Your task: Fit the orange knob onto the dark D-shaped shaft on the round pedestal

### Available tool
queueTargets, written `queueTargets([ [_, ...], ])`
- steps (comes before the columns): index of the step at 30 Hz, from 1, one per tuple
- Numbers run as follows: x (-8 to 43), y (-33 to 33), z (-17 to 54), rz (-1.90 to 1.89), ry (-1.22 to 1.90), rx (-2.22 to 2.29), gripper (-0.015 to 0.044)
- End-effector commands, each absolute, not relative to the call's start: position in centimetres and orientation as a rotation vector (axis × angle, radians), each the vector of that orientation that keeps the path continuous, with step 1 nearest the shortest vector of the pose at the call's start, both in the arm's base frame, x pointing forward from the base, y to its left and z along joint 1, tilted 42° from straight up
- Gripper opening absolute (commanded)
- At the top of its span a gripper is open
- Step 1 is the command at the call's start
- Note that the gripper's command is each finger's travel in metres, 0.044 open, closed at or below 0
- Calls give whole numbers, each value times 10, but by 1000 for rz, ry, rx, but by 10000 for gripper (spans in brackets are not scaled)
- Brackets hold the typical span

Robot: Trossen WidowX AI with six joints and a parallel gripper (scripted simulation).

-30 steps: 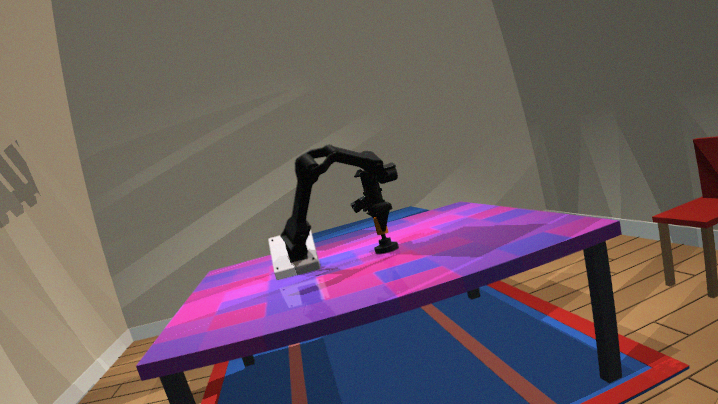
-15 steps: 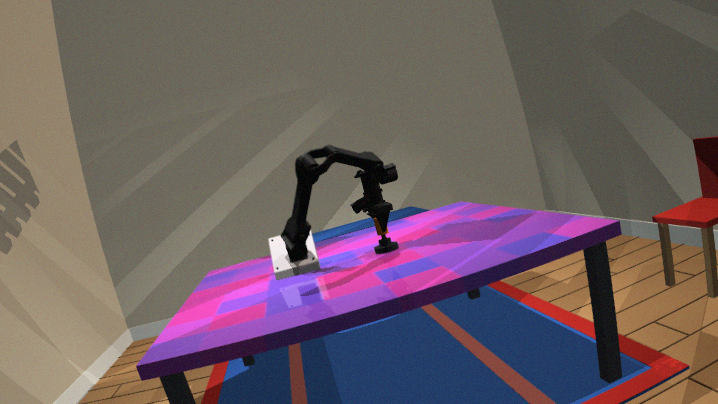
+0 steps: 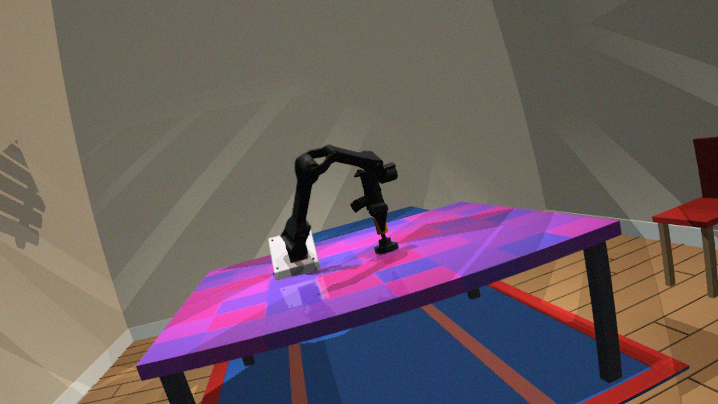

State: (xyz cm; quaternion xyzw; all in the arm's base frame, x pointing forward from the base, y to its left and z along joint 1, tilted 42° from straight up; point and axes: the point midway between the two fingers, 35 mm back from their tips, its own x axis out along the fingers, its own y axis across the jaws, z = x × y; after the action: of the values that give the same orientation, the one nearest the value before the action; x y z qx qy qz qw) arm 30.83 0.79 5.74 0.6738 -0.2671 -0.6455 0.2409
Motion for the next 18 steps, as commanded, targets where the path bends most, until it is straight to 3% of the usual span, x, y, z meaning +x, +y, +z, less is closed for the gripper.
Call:
queueTargets([
  [1,309,8,57,-1737,-1000,2009,0],
  [18,309,6,55,-1170,-2394,2538,0],
])
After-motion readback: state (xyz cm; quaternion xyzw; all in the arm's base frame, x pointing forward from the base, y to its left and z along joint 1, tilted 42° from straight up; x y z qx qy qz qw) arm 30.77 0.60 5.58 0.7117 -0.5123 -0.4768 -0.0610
